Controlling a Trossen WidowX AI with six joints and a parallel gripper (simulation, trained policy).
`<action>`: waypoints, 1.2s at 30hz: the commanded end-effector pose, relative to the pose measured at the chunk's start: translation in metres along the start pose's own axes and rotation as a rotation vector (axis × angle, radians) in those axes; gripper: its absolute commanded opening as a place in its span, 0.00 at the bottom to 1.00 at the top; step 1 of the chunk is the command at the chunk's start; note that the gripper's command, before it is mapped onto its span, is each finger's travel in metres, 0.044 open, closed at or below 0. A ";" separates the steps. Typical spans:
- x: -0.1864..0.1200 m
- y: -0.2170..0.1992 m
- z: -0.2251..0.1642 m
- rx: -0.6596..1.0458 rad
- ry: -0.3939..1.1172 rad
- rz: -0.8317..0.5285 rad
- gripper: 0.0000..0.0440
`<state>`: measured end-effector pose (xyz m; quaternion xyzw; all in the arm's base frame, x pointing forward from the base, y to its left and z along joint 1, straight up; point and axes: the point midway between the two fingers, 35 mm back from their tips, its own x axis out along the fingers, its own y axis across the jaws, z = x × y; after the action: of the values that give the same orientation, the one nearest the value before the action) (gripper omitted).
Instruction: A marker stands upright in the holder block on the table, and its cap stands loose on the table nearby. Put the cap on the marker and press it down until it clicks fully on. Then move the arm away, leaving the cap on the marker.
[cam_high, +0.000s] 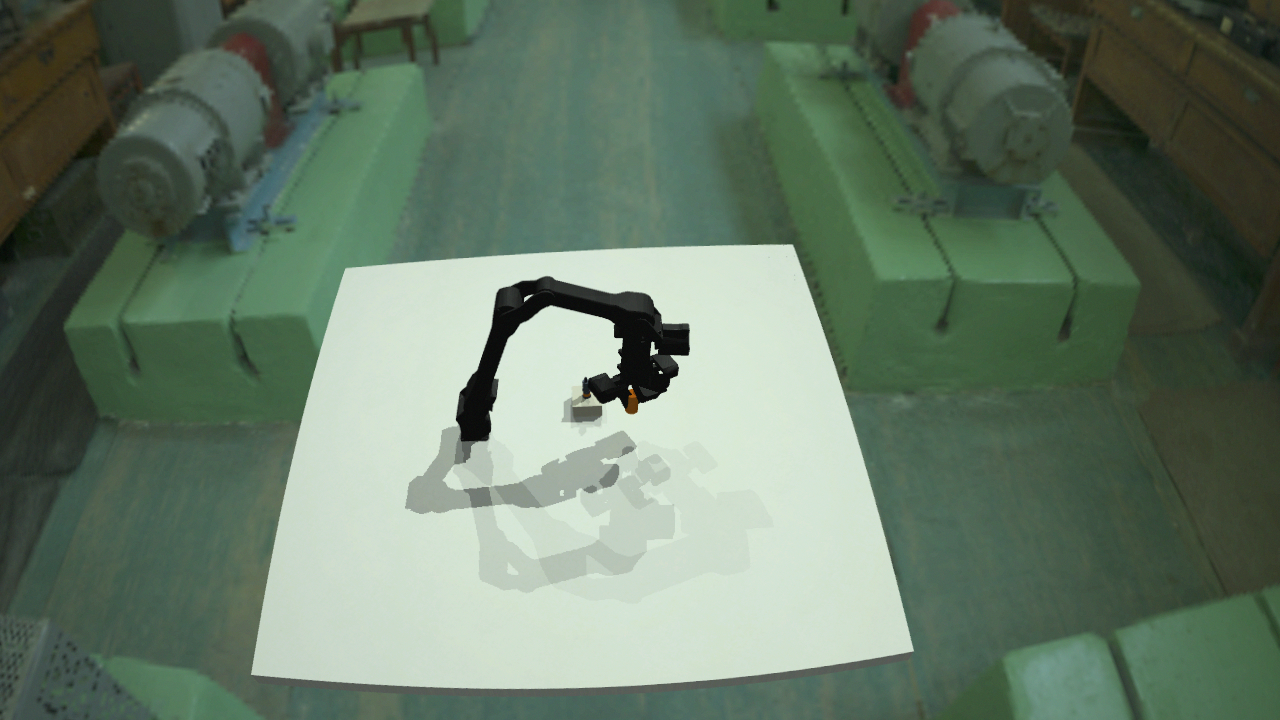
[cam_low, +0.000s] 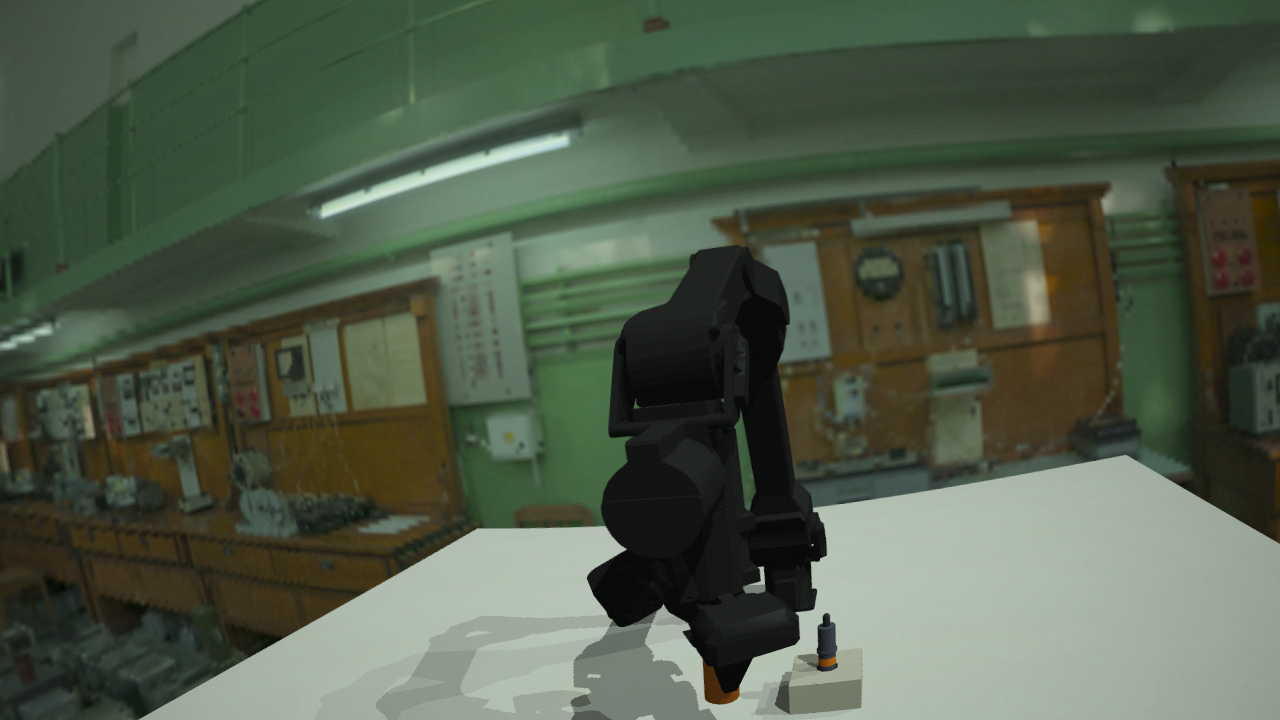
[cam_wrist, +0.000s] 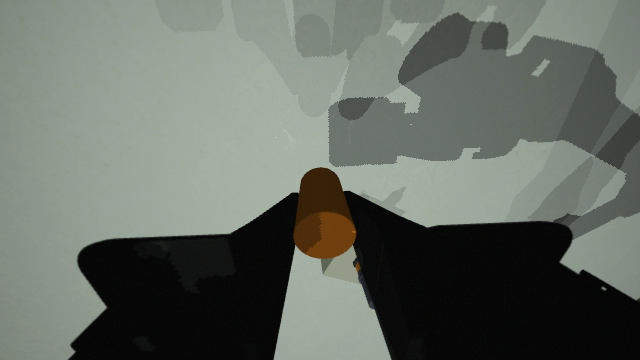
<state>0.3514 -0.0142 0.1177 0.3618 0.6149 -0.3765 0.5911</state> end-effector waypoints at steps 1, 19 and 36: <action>-0.014 0.001 -0.014 -0.030 0.007 0.006 0.06; -0.041 -0.022 -0.083 -0.125 0.047 -0.058 0.00; -0.038 -0.045 -0.108 -0.184 0.063 -0.092 0.00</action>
<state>0.2699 0.0608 0.1626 0.2932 0.6763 -0.3348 0.5870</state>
